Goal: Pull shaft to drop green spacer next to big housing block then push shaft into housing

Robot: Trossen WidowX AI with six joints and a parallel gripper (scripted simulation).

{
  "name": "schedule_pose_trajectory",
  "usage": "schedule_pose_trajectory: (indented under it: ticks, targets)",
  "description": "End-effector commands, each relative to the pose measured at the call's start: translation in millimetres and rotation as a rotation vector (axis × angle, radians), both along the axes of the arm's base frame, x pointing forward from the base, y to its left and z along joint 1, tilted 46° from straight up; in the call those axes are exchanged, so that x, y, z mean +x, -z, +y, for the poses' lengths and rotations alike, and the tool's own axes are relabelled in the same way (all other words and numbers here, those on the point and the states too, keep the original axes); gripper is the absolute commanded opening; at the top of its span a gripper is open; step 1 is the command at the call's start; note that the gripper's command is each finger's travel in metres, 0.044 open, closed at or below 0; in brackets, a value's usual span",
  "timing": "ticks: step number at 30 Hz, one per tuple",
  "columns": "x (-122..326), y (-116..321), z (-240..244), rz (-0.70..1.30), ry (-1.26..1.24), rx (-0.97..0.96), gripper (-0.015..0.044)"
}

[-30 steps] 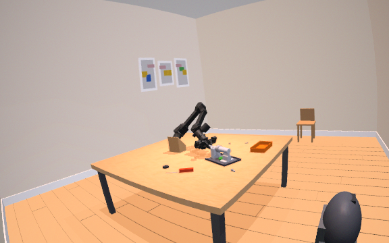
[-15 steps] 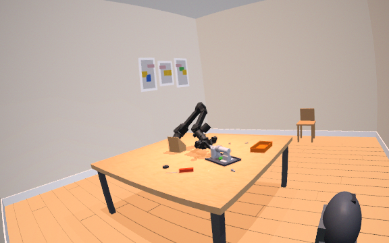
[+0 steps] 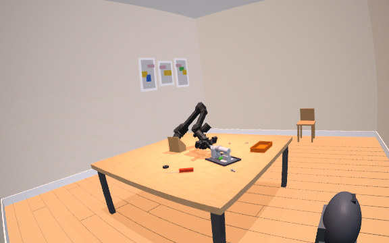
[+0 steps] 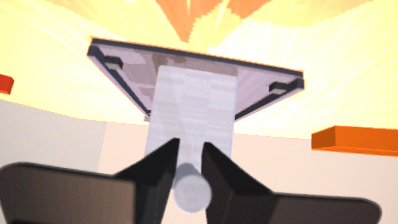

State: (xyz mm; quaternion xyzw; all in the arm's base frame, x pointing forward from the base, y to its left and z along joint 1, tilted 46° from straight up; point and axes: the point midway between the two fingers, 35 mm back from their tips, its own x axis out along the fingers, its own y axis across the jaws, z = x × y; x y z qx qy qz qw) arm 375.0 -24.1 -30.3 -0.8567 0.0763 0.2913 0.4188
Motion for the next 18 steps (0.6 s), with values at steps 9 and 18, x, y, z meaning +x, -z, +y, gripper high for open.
schedule_pose_trajectory:
  ticks: [9, 18]
  targets:
    - [5.1, 0.7, -1.9, -0.002, 0.001, -0.004, 0.0]
    - [7.5, 1.3, -2.6, -0.002, 0.001, -0.004, 0.0]
